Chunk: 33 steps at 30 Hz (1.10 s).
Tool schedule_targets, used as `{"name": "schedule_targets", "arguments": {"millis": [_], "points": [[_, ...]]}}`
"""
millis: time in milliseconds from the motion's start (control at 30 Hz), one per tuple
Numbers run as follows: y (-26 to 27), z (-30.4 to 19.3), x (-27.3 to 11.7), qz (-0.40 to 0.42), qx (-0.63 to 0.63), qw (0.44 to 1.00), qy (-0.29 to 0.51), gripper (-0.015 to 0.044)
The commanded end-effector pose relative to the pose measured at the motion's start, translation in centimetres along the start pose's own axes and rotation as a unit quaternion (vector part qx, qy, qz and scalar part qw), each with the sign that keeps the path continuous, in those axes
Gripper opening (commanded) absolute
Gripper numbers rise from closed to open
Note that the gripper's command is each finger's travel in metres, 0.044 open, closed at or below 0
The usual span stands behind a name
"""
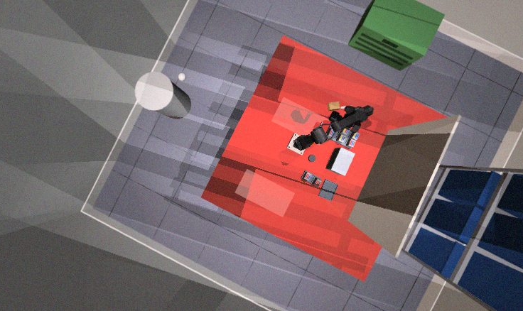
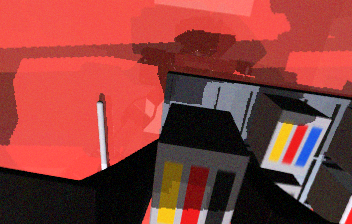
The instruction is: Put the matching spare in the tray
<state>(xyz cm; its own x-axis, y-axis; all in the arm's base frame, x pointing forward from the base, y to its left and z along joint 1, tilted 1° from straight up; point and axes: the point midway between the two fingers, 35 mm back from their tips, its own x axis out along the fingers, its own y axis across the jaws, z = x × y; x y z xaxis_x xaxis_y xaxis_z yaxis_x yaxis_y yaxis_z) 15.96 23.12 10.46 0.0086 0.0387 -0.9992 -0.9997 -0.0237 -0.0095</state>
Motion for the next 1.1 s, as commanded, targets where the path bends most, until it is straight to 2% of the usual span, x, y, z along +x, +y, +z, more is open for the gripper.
{"name": "schedule_targets", "arguments": {"millis": [0, 133, 700, 867, 1067], "points": [[0.1, -0.2, -0.9, 0.001, -0.003, 1.0, 0.002, 0.0], [0.0, 0.0, -0.8, 0.0, 0.0, 1.0, 0.0, 0.0], [0.6, 0.8, -7.9, 0.001, -0.003, 1.0, 0.001, 0.0], [0.3, 0.6, -8.2, 0.001, -0.003, 1.0, 0.001, 0.0], [-2.3, -0.7, -8.4, -0.001, -0.002, 1.0, 0.001, 0.0]]}}
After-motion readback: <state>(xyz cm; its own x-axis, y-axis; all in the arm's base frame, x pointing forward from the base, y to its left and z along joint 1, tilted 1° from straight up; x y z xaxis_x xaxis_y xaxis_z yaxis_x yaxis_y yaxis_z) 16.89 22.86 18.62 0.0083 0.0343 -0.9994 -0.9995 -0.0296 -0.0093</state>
